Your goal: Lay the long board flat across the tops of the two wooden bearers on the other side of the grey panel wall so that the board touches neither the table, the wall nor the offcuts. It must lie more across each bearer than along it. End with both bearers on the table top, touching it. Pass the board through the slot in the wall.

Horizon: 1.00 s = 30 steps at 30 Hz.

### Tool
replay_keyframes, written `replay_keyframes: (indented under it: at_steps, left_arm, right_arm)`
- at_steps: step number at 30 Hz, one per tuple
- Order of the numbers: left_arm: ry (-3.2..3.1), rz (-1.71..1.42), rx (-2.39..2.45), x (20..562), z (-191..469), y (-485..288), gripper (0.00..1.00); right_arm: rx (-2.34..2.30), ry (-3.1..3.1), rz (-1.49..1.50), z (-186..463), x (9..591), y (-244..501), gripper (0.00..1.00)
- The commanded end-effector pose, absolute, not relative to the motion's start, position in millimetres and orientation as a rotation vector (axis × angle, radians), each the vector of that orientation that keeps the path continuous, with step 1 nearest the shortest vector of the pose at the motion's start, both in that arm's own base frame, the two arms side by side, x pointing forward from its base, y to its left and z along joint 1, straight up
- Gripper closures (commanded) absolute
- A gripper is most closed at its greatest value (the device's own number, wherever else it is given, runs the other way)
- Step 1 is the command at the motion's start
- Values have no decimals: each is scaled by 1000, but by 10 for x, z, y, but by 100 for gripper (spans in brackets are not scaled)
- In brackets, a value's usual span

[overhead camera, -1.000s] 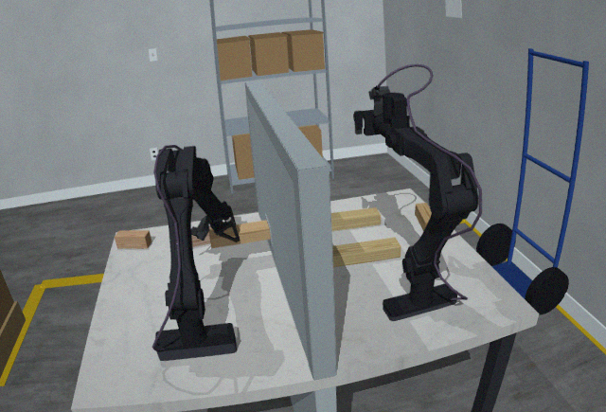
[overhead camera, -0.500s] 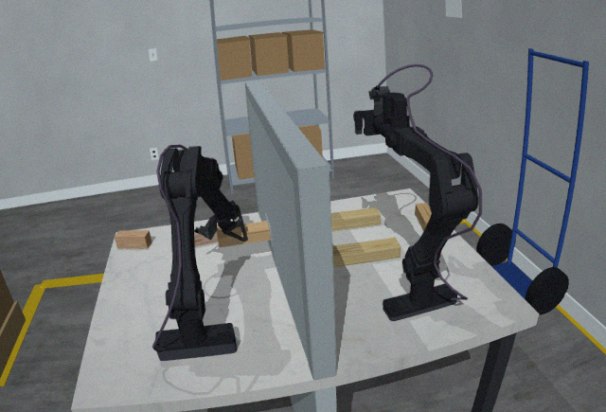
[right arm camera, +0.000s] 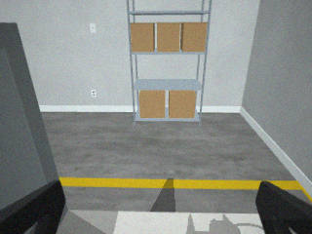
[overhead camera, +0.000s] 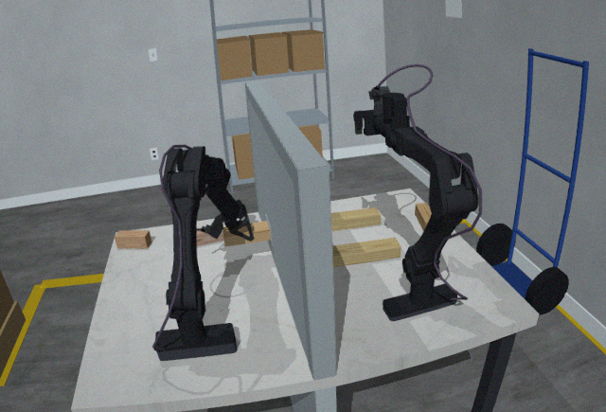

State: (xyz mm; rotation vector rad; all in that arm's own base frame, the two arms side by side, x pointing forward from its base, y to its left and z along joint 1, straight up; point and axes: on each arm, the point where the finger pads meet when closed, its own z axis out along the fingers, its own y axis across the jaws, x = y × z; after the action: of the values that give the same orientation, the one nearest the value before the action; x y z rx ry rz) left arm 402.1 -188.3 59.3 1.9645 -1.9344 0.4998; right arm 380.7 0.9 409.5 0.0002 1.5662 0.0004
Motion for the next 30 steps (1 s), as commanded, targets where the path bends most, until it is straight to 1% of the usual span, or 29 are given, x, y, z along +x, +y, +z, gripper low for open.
replay_keyframes:
  at_steps: [1,21,30]
  left_arm:
    - [-1967,730,1934,4297,1097,-1991,100]
    - [-1966,745,1932,4328,1077,-1937,100]
    - [-1964,723,1924,4254,1026,-2006,100]
  right_arm:
    - [9,1502,-27,4375,3712,-52,0]
    - [9,1502,-27,4375,3712,-52,0]
    - [9,1502,-27,4375,3712,-52,0]
